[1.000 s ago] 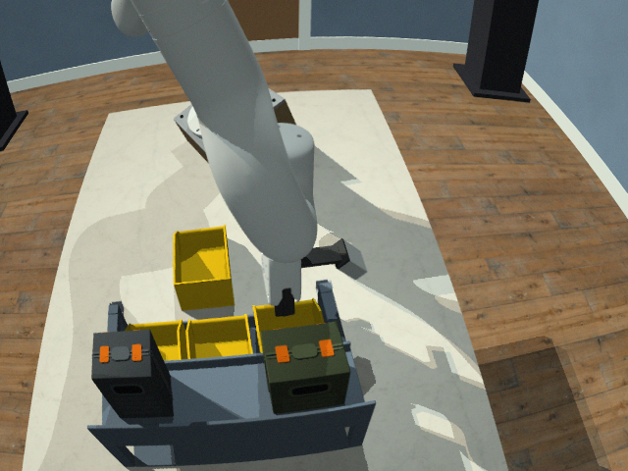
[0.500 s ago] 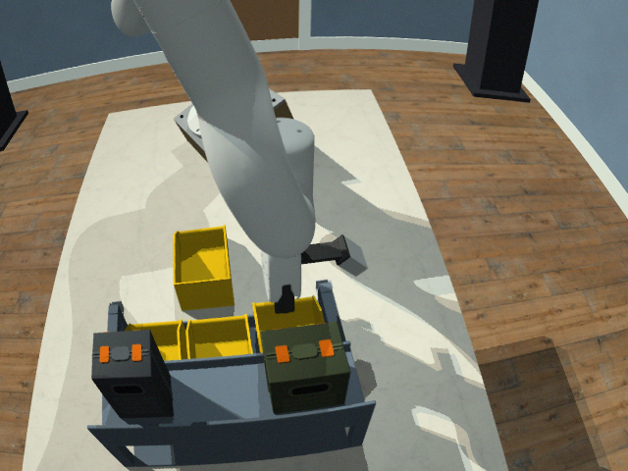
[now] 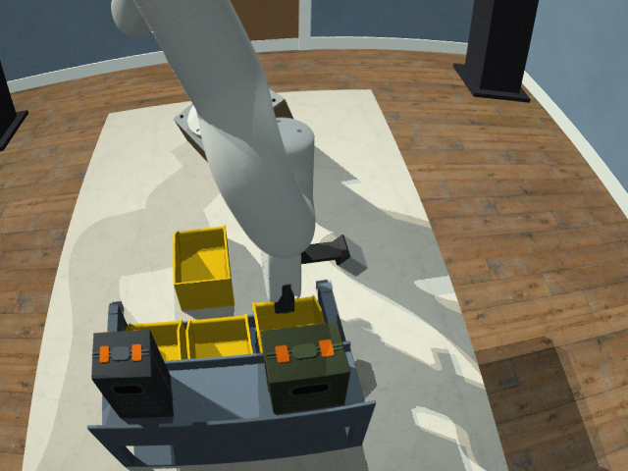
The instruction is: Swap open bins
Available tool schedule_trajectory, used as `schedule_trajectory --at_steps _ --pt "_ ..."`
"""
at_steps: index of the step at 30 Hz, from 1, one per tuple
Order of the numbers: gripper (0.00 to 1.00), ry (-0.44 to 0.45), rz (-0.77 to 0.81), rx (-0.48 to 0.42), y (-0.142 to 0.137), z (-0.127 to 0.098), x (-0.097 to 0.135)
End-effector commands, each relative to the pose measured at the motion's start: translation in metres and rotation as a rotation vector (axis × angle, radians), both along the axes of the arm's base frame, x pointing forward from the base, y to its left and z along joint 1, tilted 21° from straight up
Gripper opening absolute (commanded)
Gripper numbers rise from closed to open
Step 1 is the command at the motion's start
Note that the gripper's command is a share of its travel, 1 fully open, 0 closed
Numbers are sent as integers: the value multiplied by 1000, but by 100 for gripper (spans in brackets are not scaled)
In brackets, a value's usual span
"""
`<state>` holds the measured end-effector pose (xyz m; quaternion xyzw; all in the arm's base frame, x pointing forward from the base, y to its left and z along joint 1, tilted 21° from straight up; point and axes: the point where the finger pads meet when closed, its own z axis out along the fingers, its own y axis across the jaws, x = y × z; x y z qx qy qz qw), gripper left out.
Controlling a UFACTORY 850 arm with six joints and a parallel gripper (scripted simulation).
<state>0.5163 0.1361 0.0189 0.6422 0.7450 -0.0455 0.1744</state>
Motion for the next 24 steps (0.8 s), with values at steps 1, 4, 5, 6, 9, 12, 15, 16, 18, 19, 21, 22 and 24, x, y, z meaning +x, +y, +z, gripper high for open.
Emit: schedule_trajectory --at_steps 1,4,5,6,9,12,15,16,18,19,21,22,24 --pt "0 -2 0 1 0 1 0" --pt "0 -2 0 1 0 0 0" --pt "0 -2 0 1 0 0 -1" --pt "0 -2 0 1 0 0 -1" --pt "0 -2 0 1 0 0 -4" --pt "0 -2 0 1 -1 0 -5" --pt "0 -2 0 1 -1 -1 -8" --pt "0 -2 0 1 -1 -1 -9" --pt "0 -2 0 1 -2 -1 -12" --pt "0 -2 0 1 -2 -2 -13" --pt "0 -2 0 1 -3 -2 -17" --pt "0 -2 0 1 -3 -2 -19" --pt "0 -2 0 1 -4 -3 -23"
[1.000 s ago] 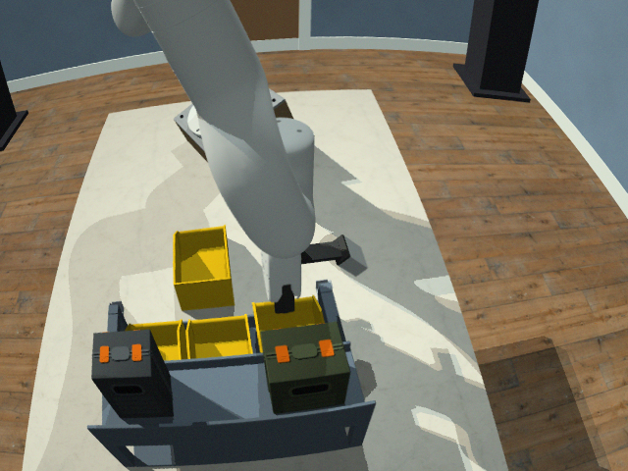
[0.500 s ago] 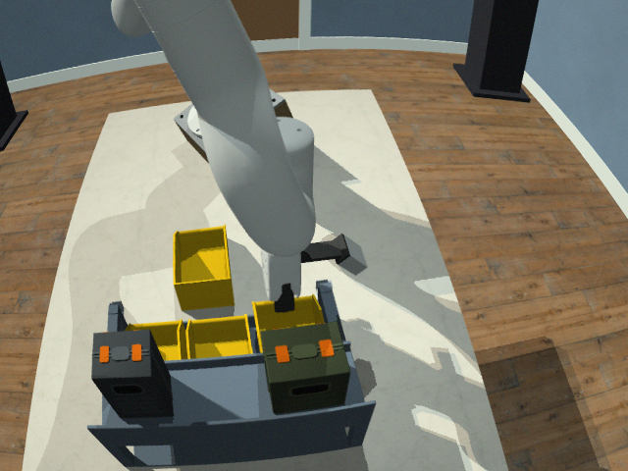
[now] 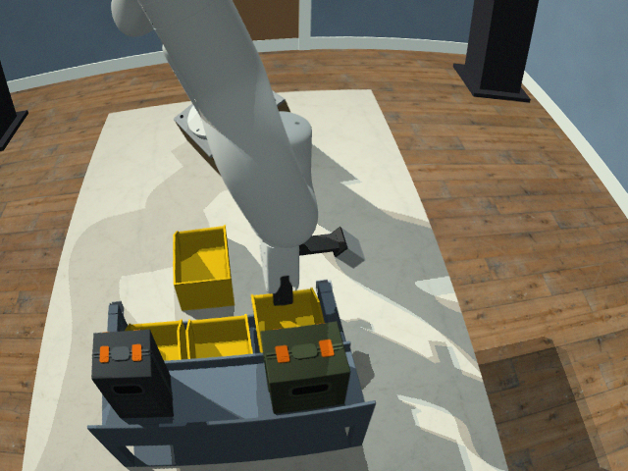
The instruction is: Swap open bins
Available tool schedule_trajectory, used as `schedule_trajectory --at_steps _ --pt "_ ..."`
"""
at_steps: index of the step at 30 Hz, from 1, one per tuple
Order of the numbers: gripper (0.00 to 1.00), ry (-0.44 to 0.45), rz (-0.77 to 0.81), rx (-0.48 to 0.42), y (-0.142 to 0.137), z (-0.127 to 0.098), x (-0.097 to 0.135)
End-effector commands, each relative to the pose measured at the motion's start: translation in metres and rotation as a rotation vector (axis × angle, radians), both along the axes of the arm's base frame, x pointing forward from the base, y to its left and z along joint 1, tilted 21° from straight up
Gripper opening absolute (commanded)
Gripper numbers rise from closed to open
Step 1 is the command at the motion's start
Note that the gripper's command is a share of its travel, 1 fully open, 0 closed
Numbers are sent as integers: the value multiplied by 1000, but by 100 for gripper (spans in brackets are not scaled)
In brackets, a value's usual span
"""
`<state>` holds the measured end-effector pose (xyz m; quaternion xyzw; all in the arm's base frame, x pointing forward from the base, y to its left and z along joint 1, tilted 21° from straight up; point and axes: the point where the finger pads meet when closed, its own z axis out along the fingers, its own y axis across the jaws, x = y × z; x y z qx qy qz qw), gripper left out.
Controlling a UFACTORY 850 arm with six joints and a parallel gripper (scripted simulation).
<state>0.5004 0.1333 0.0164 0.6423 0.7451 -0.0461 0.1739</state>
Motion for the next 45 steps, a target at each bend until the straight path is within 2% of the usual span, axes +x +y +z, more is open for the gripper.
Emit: schedule_trajectory --at_steps 1,7,38,45 --pt "0 -3 1 1 -1 -1 -9" --pt "0 -3 1 1 -3 -2 -18" --pt "0 -3 1 1 -17 -16 -99" --pt "0 -3 1 1 -19 -17 -111"
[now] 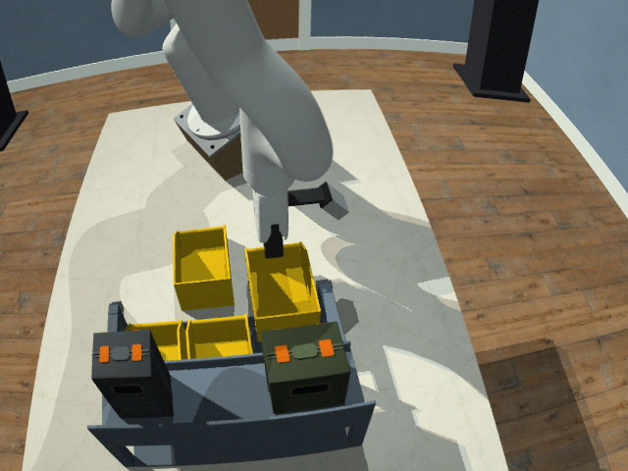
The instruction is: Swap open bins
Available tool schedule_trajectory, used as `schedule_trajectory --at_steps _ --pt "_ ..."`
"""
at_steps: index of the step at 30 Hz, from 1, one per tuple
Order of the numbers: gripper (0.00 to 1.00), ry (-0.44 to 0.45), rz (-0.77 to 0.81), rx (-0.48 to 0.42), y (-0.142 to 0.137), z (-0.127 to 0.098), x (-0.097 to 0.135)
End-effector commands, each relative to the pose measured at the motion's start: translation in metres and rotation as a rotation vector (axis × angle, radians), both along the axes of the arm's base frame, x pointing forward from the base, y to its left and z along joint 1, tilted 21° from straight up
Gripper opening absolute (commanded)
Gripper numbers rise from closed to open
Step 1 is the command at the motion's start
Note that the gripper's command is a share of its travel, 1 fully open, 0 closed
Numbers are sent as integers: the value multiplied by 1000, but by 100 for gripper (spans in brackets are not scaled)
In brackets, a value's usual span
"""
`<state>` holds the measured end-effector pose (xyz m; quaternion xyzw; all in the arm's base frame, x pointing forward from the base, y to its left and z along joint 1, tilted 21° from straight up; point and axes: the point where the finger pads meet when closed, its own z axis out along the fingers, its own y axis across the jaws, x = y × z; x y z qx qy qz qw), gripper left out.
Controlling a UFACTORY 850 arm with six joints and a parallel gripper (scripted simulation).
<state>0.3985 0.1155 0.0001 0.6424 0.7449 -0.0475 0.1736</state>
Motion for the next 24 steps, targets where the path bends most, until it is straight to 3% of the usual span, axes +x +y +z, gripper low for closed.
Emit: schedule_trajectory --at_steps 1,24 --pt "0 -5 2 2 -2 -1 -11" --pt "0 -5 2 3 -5 -5 -32"
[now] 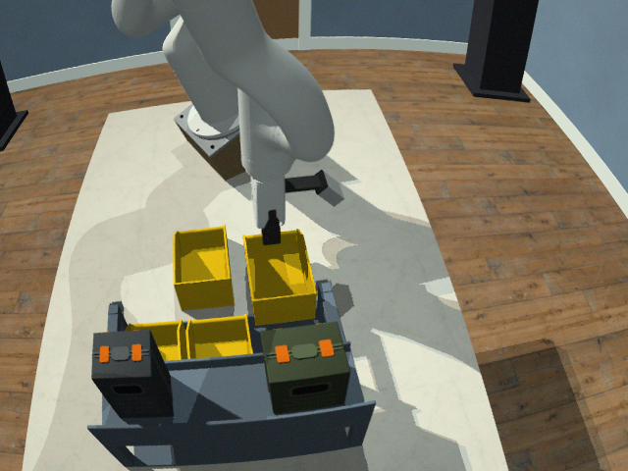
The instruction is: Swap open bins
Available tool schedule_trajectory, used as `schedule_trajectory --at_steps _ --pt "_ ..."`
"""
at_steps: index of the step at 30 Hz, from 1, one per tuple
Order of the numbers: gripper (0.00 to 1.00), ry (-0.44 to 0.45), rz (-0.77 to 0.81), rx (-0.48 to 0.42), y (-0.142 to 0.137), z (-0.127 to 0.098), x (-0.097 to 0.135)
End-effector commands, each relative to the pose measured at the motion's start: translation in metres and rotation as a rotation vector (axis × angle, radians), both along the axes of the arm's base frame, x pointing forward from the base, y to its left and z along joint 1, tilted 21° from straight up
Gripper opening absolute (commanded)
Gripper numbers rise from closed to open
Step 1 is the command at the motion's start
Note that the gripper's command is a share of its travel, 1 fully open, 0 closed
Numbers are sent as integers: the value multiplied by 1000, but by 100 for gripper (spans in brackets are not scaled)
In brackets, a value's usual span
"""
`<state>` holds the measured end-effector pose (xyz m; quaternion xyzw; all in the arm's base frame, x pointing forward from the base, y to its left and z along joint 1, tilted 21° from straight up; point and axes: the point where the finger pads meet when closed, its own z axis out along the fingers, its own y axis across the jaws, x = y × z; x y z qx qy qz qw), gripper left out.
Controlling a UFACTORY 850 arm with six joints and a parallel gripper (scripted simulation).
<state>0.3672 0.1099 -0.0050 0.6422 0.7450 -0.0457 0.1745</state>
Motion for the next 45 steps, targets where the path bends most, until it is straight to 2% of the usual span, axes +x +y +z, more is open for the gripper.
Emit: schedule_trajectory --at_steps 1,26,45 --pt "0 -2 0 1 0 0 -1" --pt "0 -2 0 1 0 0 -3" --pt "0 -2 0 1 -4 -3 -22"
